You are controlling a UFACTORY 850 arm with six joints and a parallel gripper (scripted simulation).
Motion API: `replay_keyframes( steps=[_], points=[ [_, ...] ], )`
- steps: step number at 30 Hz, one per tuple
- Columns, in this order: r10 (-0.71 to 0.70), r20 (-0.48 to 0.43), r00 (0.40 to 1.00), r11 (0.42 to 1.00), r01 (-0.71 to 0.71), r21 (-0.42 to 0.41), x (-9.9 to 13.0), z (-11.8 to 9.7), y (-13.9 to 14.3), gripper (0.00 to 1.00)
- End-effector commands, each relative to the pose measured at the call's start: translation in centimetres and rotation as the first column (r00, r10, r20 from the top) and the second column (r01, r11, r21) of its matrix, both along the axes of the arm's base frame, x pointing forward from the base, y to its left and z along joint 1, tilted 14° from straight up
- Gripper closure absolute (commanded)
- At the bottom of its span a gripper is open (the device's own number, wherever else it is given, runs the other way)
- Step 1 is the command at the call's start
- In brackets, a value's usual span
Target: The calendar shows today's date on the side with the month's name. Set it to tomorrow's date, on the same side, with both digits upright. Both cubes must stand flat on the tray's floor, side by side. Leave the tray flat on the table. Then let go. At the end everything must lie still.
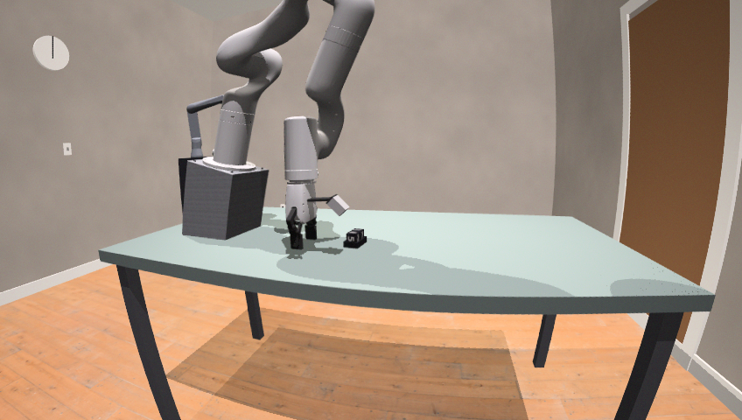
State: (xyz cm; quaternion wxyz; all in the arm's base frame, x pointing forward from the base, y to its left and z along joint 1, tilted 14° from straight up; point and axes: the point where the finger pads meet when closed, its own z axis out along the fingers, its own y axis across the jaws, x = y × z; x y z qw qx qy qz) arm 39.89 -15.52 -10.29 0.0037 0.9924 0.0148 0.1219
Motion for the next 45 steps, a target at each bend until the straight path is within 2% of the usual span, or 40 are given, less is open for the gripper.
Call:
replay_keyframes(
  steps=[1,5,12,14,20,38,45],
  points=[
    [0.000,0.001,1.000,1.000,0.000,0.000,0.0,0.1,0.0,0.00],
    [0.000,0.001,1.000,1.000,0.000,0.000,-0.2,0.9,0.0,0.00],
    [0.000,0.001,1.000,1.000,0.000,0.000,-0.9,3.9,0.0,0.00],
    [0.000,0.001,1.000,1.000,0.000,0.000,-0.9,3.9,0.0,0.00],
    [0.000,0.001,1.000,1.000,0.000,0.000,-1.4,5.7,0.0,0.00],
    [0.004,0.001,1.000,1.000,-0.004,0.000,-1.4,5.9,0.0,0.00],
    [0.119,-0.005,0.993,0.993,-0.119,0.003,-1.3,5.9,1.0,0.00]
  ],
)
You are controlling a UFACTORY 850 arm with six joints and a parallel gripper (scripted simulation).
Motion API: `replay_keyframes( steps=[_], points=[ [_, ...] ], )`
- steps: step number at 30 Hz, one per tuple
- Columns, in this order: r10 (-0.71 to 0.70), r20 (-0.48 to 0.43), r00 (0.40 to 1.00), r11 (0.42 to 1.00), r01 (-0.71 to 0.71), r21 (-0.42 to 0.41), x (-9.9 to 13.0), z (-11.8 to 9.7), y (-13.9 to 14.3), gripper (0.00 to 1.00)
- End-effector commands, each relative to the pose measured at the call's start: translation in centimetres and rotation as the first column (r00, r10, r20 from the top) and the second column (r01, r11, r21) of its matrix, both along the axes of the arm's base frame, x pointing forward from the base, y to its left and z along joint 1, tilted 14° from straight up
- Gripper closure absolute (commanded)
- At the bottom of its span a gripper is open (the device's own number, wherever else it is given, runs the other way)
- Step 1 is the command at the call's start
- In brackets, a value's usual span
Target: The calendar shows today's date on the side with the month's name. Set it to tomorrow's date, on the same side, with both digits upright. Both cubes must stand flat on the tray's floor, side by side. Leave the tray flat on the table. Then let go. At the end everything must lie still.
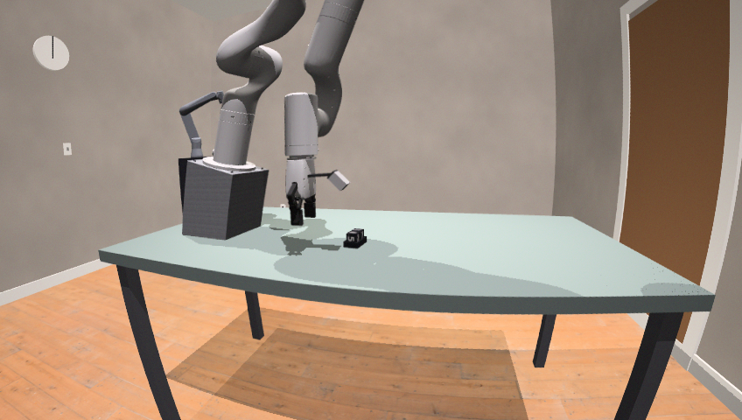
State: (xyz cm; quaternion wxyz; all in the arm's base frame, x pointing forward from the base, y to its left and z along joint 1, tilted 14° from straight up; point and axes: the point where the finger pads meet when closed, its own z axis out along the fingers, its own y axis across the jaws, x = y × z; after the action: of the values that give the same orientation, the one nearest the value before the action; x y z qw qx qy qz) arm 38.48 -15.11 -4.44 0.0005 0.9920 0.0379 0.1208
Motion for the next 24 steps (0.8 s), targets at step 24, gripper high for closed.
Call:
replay_keyframes(
  steps=[24],
  points=[
    [0.743,-0.027,0.669,0.669,-0.743,0.002,-0.6,0.6,5.4,0.00]
  ],
)
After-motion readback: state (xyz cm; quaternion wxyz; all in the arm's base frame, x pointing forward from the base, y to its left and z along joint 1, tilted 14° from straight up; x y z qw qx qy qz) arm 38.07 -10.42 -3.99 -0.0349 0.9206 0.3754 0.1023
